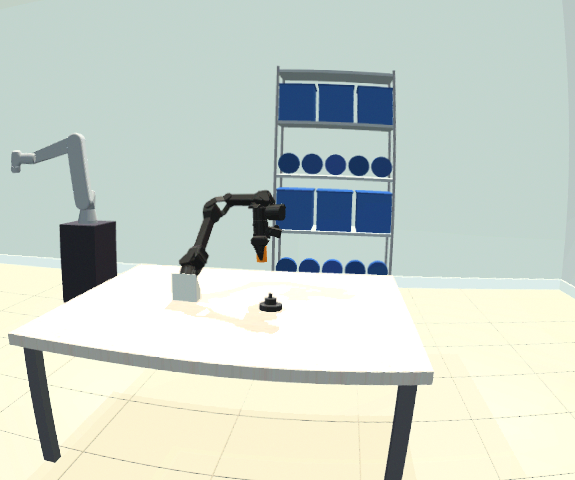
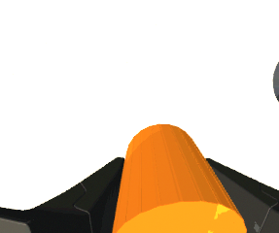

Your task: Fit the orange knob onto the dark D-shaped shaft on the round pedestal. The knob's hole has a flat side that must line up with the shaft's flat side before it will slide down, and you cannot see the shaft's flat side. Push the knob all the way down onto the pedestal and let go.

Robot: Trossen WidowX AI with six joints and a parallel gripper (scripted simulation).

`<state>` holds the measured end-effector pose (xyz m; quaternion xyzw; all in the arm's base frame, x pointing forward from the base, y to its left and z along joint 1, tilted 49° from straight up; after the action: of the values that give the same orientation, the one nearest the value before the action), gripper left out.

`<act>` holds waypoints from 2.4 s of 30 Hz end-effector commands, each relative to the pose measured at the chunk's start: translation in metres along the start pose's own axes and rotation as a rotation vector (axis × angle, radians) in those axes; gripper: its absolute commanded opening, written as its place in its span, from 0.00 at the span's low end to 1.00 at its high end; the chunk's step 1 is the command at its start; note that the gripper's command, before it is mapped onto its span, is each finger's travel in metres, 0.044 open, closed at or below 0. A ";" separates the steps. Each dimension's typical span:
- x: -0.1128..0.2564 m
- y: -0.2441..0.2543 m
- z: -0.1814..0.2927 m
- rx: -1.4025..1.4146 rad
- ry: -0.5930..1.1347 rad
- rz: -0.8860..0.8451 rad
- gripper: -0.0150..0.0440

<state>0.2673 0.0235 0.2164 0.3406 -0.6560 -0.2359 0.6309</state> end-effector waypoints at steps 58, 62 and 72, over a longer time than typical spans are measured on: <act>-0.037 -0.171 -0.053 0.039 0.045 0.012 0.25; -0.042 -0.183 -0.054 0.050 0.047 0.008 0.25; -0.053 -0.212 -0.054 0.076 0.051 -0.003 0.25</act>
<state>0.3487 -0.0623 0.0355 0.3701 -0.6425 -0.2070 0.6383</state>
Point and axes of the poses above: the point midway between the two fingers, 35 mm back from their tips, its own x axis back along the fingers, its own y axis across the jaws, z = x × y, the point moved 4 cm from there along x, back along the fingers
